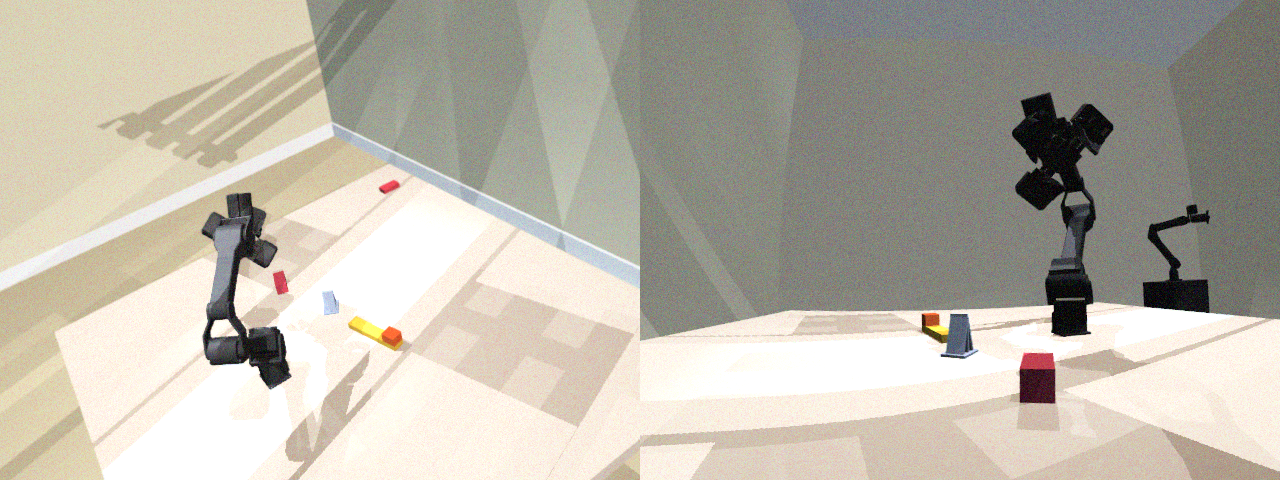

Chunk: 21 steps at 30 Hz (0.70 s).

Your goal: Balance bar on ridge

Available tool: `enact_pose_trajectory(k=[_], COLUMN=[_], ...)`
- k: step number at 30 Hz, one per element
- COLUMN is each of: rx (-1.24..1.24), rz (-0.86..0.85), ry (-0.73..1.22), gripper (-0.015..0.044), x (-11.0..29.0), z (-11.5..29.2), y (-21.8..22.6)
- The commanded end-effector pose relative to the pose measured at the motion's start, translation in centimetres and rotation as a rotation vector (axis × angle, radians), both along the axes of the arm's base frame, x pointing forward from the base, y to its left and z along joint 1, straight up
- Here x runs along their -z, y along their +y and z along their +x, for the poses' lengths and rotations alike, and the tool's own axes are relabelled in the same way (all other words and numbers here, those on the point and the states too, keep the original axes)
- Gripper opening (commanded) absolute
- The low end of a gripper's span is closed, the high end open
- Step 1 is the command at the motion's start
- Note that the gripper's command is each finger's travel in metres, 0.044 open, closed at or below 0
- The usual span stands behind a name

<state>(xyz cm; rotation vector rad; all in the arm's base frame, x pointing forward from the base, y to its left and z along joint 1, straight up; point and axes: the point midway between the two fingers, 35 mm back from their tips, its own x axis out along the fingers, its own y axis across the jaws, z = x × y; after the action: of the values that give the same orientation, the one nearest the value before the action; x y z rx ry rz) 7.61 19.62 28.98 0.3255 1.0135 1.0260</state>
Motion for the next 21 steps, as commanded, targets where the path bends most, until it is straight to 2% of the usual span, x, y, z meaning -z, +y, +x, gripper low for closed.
enact_pose_trajectory(k=[1, 21], rx=[0.001, -0.084], rz=[-0.051, -0.389], ry=[-0.069, -0.384], gripper=[0.0315, 0.0315], x=[0.5, 3.6], z=[1.4, 8.9], y=[-0.1, -2.5])
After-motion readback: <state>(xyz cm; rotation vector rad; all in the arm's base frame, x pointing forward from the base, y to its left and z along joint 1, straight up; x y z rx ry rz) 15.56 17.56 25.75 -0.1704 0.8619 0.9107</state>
